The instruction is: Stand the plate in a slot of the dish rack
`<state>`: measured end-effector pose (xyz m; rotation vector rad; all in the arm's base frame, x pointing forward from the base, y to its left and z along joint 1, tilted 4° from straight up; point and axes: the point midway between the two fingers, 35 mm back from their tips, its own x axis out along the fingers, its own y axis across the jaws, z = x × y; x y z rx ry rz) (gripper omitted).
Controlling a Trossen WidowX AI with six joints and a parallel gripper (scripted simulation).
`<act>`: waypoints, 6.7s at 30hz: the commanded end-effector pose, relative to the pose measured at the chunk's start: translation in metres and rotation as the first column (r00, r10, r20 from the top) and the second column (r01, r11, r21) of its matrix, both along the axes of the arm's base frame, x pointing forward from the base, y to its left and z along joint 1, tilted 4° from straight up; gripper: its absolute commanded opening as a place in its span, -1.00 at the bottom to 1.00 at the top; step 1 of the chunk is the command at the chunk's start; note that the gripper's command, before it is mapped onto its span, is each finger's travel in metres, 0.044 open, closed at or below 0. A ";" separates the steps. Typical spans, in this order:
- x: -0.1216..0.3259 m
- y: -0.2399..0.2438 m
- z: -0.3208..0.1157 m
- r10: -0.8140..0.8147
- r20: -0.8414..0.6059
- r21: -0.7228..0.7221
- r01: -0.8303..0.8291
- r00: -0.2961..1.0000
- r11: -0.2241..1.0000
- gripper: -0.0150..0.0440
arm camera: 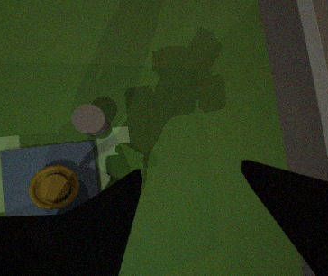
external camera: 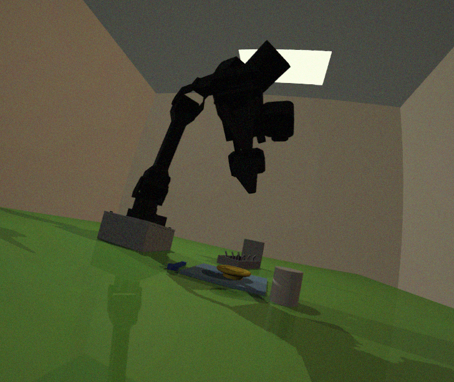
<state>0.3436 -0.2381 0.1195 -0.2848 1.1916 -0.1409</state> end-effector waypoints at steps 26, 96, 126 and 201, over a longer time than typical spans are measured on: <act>-0.020 0.152 -0.096 0.084 -0.343 0.317 0.031 0.936 0.948 0.86; -0.008 0.148 -0.075 0.084 -0.342 0.317 0.030 0.936 0.948 -0.49; -0.011 0.157 0.030 0.041 -0.344 0.318 0.076 0.938 0.945 -0.49; -0.031 0.297 -0.096 0.333 0.602 0.659 -0.687 0.726 0.307 -0.49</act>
